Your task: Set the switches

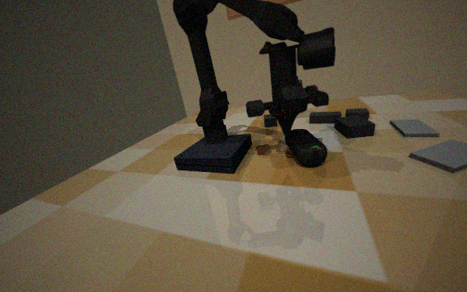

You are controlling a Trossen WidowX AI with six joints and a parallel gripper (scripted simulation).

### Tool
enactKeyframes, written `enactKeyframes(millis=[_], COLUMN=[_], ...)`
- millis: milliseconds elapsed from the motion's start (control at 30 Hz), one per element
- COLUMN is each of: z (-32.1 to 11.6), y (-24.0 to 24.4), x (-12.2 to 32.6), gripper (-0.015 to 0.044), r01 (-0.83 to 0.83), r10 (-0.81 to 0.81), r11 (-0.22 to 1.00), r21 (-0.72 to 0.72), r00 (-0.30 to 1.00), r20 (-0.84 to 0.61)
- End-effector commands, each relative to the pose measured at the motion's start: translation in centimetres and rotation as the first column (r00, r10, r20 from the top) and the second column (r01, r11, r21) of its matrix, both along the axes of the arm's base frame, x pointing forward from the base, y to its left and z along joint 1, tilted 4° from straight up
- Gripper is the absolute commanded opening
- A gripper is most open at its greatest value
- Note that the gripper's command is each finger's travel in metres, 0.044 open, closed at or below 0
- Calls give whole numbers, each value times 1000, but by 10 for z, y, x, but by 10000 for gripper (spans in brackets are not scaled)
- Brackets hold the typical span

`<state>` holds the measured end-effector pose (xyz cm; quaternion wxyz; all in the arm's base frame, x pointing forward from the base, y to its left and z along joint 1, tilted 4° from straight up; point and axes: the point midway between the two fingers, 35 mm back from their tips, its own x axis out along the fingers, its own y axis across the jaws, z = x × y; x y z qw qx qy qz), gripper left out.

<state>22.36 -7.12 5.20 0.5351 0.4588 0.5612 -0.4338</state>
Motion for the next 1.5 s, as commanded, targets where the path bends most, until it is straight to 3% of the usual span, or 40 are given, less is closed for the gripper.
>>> enactKeyframes(millis=[0, 100, 333, 500, 900, 1267, 1467], z=[0, 0, 45, 50, 50, 50, 50], y=[0, 0, -2, -3, -3, -3, -2], x=[0, 0, 1, 1, 1, 1, 1], gripper=[0, 0, 184, 315, 0, 0, 157], r01=[-1, 0, 0, 0, 0, 0, 5], r10=[1, 0, 0, 0, 0, 0, -5], r11=[1000, 1000, 1000, 1000, 1000, 1000, 1000], r21=[-1, 0, 0, 0, 0, 0, 0], r00=[1000, 1000, 1000, 1000, 1000, 1000, 1000], r20=[-1, 0, 0, 0, 0, 0, 2])
